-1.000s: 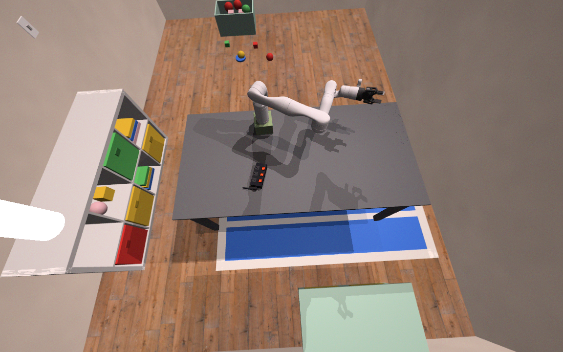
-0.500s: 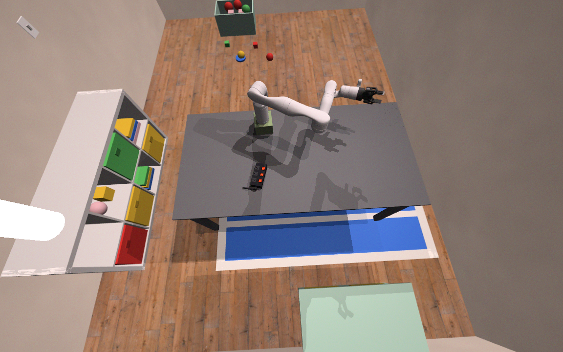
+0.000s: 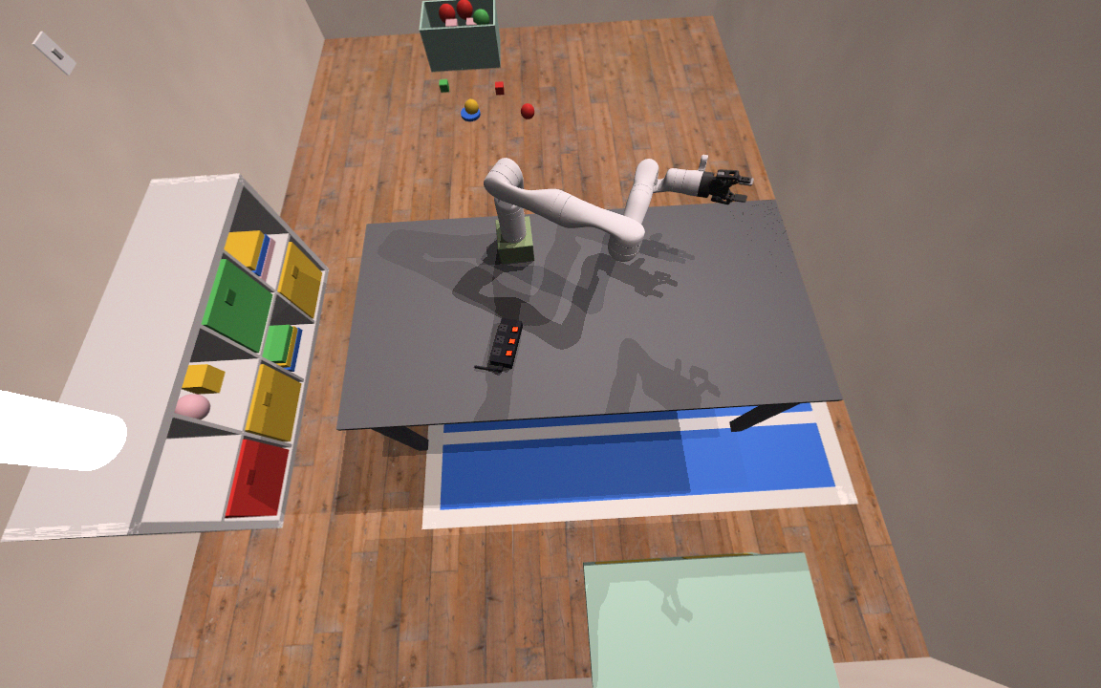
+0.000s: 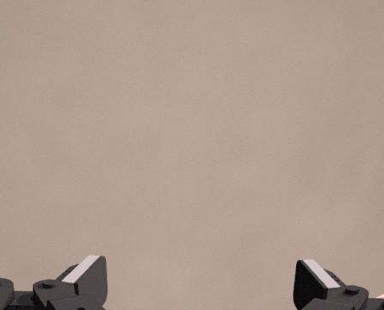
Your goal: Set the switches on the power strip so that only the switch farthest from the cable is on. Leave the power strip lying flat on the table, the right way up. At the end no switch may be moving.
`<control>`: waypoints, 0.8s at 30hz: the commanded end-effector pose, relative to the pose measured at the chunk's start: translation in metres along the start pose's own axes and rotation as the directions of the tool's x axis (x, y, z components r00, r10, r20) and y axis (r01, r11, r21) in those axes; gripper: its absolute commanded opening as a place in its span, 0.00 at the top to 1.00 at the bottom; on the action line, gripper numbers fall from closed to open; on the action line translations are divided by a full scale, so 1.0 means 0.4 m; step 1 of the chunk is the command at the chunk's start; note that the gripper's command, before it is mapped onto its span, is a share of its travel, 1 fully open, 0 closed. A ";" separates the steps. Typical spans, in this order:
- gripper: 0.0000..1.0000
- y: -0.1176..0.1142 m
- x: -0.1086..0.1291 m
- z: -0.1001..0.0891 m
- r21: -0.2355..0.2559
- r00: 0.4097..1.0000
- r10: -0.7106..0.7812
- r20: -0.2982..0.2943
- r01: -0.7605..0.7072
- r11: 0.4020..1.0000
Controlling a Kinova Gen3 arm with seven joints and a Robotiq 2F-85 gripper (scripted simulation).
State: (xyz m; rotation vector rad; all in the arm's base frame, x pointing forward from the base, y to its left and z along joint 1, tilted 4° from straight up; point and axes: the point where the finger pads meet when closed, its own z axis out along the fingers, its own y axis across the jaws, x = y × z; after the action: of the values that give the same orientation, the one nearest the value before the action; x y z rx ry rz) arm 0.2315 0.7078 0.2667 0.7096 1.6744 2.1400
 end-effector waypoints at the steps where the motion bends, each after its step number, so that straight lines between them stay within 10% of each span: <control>1: 0.00 0.011 -0.008 0.006 -0.007 1.000 -0.003 0.002 0.003 1.000; 24: 0.00 0.039 -0.103 0.082 -0.035 0.934 -0.304 -0.189 0.303 0.952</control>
State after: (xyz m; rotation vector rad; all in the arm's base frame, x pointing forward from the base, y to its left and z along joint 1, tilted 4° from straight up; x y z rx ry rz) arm 0.2617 0.7157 0.2698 0.2535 1.7646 2.0641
